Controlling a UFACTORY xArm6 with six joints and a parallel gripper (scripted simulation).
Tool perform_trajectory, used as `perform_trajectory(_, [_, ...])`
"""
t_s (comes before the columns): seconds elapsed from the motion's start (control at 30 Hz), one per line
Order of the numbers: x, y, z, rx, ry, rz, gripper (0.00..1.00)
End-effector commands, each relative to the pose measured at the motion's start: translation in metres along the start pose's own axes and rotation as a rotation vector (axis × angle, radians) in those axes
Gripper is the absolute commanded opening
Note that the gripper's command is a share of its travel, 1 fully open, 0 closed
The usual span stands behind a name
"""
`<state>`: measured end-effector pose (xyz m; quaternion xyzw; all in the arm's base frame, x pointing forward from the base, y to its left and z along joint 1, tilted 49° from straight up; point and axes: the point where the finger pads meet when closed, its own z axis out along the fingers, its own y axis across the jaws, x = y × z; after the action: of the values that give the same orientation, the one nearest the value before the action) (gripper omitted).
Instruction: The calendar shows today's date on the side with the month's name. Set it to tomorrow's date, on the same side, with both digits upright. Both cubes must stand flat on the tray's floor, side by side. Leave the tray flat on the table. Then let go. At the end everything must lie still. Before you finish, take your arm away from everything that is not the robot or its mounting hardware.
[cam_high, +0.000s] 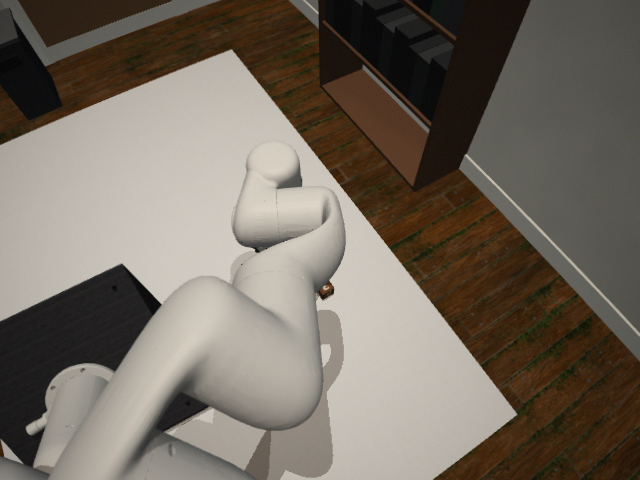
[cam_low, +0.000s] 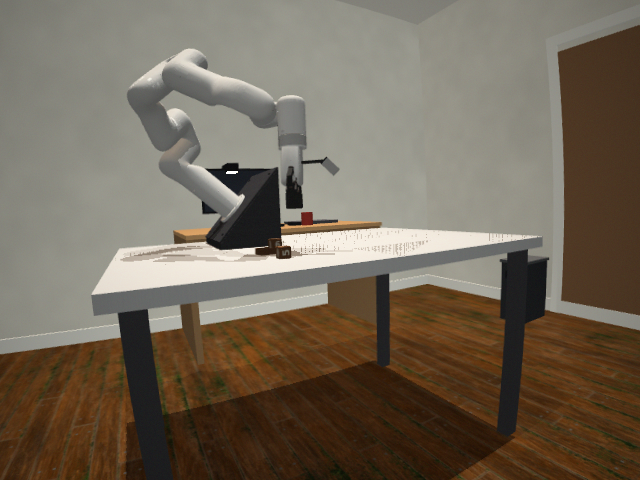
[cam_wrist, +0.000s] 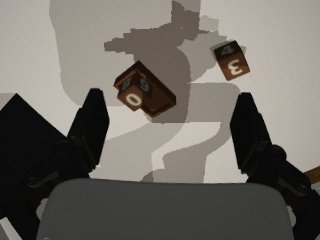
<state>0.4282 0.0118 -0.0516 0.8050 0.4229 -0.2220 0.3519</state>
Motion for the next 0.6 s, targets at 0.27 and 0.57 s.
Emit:
perform_trajectory(0.27, [0.001,0.000,0.008,0.002,0.002,-0.030,1.00])
perform_trajectory(0.57, [0.001,0.000,0.038,0.002,0.002,-0.030,1.00])
